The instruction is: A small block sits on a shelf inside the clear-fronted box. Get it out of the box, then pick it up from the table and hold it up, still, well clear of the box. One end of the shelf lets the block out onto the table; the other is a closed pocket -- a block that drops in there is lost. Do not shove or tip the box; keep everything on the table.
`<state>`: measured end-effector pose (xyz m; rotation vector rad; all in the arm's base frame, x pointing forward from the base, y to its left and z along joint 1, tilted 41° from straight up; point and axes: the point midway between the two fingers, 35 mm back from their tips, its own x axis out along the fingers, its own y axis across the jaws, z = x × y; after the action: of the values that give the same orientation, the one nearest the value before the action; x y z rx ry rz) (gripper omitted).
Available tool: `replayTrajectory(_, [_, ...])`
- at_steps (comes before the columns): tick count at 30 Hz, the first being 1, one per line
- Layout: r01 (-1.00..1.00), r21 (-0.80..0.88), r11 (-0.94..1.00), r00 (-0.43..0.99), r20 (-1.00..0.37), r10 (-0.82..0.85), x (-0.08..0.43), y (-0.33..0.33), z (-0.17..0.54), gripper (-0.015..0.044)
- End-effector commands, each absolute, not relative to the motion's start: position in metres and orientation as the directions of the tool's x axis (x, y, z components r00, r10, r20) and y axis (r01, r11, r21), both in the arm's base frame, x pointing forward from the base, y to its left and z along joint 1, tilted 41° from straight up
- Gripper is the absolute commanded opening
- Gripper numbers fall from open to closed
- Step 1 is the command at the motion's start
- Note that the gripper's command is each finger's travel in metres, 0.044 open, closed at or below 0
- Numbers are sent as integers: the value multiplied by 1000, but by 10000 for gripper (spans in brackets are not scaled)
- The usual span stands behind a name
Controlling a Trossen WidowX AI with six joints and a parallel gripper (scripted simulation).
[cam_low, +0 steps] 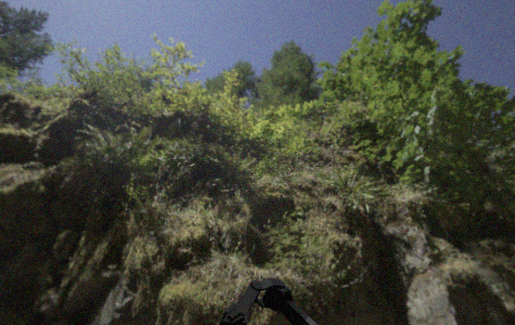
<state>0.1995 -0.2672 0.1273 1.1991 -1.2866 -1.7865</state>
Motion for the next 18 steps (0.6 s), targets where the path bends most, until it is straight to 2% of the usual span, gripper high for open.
replayTrajectory(1, [-19,943,-333,-391,-313,-866,200,-267,127,400])
replayTrajectory(12, [203,832,-516,-221,-475,-852,242,-271,144,400])
replayTrajectory(18, [537,715,-448,-10,-526,-851,286,-249,171,400])
